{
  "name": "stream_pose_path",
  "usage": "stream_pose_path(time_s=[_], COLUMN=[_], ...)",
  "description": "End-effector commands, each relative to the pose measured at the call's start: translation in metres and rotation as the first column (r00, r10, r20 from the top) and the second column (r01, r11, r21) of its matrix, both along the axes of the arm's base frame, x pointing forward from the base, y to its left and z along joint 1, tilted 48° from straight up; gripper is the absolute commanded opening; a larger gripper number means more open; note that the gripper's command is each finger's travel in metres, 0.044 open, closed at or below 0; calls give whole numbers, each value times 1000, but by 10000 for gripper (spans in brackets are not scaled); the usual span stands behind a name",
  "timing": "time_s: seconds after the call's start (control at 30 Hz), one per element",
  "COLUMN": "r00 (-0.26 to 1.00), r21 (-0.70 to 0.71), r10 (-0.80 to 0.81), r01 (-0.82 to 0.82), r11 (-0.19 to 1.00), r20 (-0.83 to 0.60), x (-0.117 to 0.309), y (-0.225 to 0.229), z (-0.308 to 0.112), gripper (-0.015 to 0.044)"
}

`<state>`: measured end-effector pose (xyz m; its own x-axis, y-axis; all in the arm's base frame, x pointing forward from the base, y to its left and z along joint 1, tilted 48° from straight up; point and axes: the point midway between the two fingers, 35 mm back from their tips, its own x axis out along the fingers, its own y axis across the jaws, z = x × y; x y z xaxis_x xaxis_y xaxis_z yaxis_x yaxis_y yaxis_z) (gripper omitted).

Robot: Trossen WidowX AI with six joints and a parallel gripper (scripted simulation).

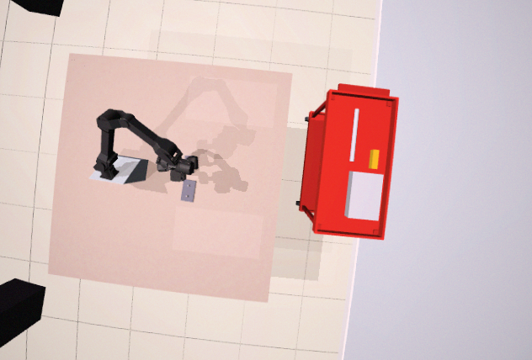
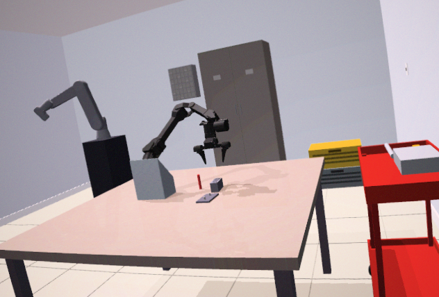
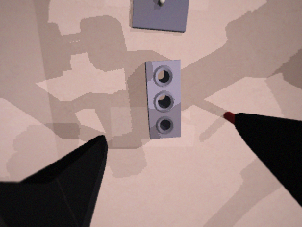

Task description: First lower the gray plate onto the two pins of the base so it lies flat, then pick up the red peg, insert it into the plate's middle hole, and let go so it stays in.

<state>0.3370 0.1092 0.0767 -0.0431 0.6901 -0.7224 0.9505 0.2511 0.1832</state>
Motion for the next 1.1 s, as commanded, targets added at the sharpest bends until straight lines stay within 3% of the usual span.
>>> stream_pose_path(time_s=[0.0, 0.17, 0.33, 1.07], r00=[994, 994, 994, 994], r21=[57, 57, 60, 60], r10=[-61, -61, -61, -61], r01=[67, 67, 67, 66], r11=[996, 996, 996, 996], r20=[-90, -90, -90, -90], x=[-8, -8, -12, -13], y=[-7, -5, 42, 67], z=[-1, -2, -40, -66], gripper=[440, 440, 440, 440])
